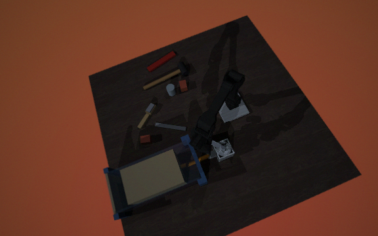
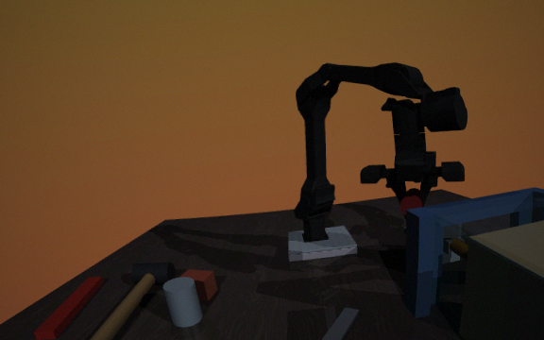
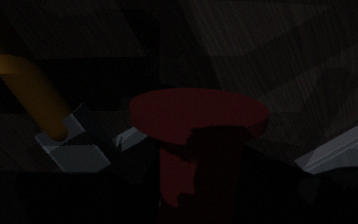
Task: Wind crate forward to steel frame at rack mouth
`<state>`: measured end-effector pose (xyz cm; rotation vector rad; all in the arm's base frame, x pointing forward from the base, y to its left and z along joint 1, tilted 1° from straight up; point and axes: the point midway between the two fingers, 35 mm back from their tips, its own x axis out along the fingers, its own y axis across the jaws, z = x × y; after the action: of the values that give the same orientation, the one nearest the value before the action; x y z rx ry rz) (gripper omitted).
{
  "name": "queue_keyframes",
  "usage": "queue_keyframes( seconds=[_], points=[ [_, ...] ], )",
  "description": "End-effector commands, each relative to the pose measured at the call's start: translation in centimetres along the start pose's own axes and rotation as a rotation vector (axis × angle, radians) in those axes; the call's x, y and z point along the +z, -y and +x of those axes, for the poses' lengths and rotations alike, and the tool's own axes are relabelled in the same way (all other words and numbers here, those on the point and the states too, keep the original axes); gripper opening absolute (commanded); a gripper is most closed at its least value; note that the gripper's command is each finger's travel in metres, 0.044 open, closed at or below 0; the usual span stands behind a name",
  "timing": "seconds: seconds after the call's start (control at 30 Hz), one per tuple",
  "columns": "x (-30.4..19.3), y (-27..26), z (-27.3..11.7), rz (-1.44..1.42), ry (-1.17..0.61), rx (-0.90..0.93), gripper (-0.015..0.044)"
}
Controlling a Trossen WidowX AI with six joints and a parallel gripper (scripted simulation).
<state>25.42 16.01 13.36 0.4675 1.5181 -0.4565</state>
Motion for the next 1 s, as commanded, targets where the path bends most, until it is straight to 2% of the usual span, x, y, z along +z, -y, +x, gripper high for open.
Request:
queue_keyframes(
  seconds=[0.0, 0.97],
  points=[
    [0.3, -1.2, 0.2, -0.002, 0.001, 0.014, 0.0000],
    [0.3, -5.6, 0.0, -0.002, 0.000, 0.018, 0.0000]
  ],
)
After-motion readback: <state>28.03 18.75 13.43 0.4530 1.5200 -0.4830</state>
